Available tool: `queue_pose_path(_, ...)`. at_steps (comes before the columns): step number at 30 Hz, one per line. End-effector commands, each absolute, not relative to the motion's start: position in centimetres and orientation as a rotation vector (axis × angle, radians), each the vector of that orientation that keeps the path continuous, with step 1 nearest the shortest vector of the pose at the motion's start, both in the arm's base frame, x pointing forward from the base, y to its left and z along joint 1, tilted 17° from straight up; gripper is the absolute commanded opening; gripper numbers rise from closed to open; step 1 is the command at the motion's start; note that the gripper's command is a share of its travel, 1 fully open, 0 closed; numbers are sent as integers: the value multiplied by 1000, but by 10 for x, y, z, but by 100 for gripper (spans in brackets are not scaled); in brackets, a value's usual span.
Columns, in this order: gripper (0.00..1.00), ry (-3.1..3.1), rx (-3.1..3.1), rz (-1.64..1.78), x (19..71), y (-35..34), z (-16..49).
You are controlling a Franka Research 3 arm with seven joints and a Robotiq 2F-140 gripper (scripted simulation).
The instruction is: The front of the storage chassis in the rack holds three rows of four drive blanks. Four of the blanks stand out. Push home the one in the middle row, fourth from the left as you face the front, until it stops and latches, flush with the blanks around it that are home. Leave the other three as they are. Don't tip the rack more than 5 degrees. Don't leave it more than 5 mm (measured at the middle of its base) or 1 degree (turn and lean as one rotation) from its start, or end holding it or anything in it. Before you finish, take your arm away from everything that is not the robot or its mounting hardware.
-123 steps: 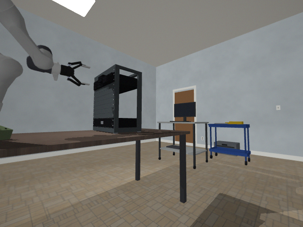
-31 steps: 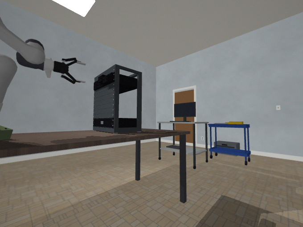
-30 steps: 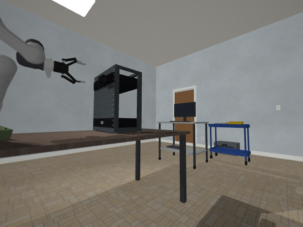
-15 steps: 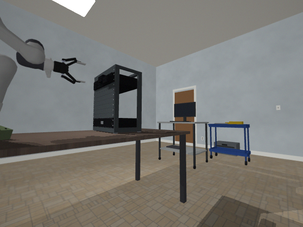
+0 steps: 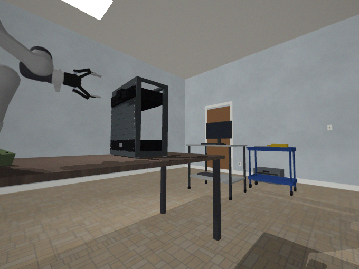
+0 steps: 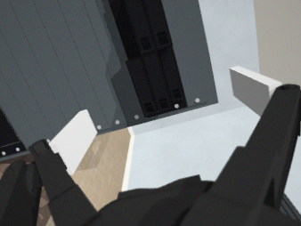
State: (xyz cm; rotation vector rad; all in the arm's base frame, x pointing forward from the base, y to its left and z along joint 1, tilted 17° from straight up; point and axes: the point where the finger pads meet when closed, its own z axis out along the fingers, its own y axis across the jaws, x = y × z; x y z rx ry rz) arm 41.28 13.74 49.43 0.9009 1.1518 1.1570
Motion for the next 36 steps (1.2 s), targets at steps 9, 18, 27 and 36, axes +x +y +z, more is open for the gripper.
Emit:
queue_pose_path(9,100,1153,901,1158,412,137,493)
queue_pose_path(18,100,1153,901,1158,412,137,493)
queue_pose_path(27,0,1153,901,1158,412,137,493)
queue_pose_path(36,0,1153,901,1158,412,137,493)
